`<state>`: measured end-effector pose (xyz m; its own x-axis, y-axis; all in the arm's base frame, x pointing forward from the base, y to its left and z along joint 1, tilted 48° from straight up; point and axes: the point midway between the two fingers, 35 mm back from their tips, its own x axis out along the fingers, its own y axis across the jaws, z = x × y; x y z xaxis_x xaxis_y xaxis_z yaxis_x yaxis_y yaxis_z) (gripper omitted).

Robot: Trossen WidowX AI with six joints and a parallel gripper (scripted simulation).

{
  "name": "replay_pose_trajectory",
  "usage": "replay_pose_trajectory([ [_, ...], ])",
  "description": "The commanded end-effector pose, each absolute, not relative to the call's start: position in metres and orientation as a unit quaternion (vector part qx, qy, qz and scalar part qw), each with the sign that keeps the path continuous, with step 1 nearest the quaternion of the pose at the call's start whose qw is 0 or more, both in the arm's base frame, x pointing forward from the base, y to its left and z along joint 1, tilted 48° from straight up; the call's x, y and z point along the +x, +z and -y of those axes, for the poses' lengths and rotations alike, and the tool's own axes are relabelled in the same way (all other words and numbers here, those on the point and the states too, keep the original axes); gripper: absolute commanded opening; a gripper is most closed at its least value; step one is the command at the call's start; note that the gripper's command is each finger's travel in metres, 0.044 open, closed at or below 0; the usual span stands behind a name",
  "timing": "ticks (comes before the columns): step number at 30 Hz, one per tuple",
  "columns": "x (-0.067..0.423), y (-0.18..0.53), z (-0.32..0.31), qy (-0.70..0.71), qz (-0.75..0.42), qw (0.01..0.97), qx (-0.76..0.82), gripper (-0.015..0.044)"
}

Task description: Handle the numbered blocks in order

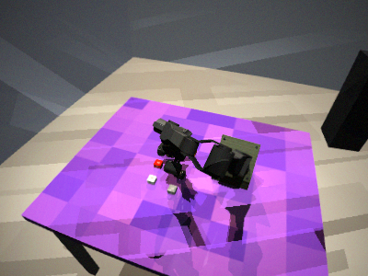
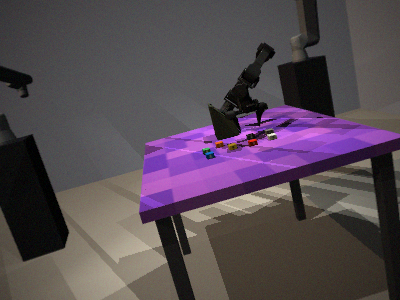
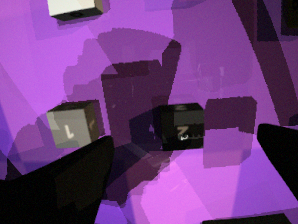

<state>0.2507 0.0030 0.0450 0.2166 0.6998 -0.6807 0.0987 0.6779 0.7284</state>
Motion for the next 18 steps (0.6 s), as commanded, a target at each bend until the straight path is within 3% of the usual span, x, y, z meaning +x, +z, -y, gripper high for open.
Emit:
replay_pose_trajectory([
  [1, 0.251, 0.041, -0.009, 0.216, -0.589, 0.7, 0.342, 0.04],
  [18, 0.257, 0.023, -0.028, 0.216, -0.589, 0.7, 0.343, 0.04],
])
